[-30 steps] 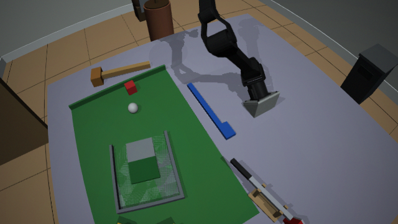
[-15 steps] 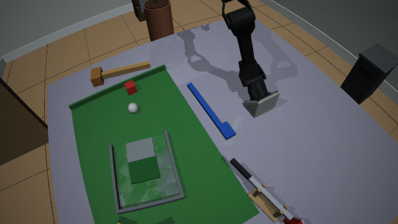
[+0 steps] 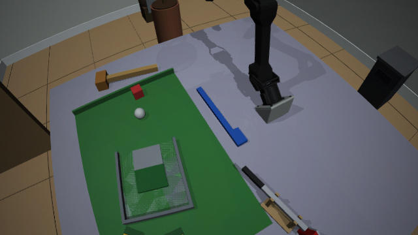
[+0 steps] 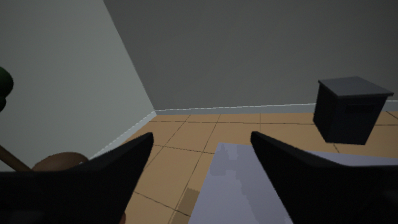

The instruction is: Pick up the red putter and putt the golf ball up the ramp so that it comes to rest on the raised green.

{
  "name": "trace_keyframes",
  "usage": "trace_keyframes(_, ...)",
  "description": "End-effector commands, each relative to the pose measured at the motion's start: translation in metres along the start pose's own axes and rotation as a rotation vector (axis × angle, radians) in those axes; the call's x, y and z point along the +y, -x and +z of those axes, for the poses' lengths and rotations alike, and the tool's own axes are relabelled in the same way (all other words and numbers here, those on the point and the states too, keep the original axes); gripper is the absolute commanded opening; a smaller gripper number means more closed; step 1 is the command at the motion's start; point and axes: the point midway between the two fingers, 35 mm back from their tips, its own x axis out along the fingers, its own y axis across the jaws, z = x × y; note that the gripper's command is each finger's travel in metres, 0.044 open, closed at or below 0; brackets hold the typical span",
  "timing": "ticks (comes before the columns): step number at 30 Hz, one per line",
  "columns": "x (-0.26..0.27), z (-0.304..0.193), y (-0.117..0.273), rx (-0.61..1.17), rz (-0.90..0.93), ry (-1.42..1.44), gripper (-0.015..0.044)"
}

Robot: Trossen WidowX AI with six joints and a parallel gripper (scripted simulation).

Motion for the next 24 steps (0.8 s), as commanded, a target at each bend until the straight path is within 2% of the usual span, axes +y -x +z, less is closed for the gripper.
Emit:
trace_keyframes(1, 0.018, -0.049, 0.007, 0.144, 0.074, 0.113, 0.0440)
trace_keyframes(11, 0.059, -0.164, 0.070, 0.482, 0.331, 0.375, 0.0440)
trace_keyframes(21, 0.080, -0.250, 0.187, 0.764, 0.670, 0.628, 0.0440)
trace_keyframes(24, 0.091, -0.249, 0.217, 0.797, 0.794, 0.659, 0.0440)
